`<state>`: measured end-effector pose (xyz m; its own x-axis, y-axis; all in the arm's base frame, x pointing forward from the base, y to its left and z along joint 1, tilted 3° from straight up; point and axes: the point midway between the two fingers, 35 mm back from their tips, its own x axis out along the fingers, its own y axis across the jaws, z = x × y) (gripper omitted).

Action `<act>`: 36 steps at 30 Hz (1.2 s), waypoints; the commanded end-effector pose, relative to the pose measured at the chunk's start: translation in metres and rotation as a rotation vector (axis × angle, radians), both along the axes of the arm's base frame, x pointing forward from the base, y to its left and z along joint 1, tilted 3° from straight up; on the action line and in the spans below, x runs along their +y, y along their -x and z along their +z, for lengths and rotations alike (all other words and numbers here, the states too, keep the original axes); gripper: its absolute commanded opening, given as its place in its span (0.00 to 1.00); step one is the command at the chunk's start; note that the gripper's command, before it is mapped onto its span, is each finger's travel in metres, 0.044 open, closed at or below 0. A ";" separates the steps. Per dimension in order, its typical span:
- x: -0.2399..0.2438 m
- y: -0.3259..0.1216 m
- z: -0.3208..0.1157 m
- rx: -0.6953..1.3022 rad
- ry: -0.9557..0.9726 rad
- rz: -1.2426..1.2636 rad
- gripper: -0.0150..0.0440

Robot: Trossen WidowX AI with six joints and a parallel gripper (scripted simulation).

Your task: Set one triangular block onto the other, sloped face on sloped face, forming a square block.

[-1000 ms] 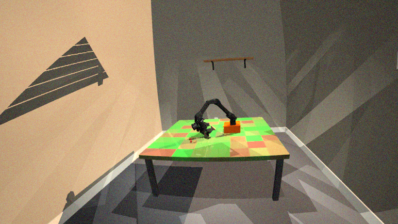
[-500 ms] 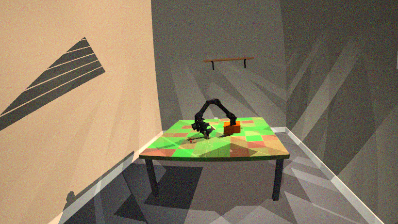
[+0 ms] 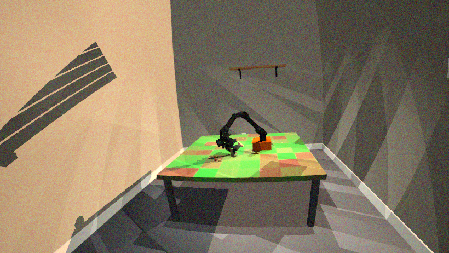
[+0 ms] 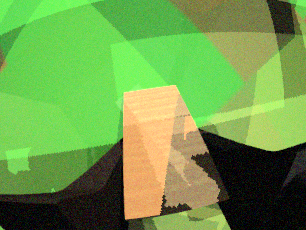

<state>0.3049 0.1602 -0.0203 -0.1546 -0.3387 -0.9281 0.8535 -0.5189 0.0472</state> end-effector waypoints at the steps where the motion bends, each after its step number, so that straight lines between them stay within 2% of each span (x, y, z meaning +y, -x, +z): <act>1: 0.000 -0.001 0.002 -0.003 -0.002 0.000 0.25; 9: -0.002 0.001 0.002 -0.024 -0.043 0.002 0.25; 36: -0.038 0.023 0.021 -0.384 -0.642 0.035 0.25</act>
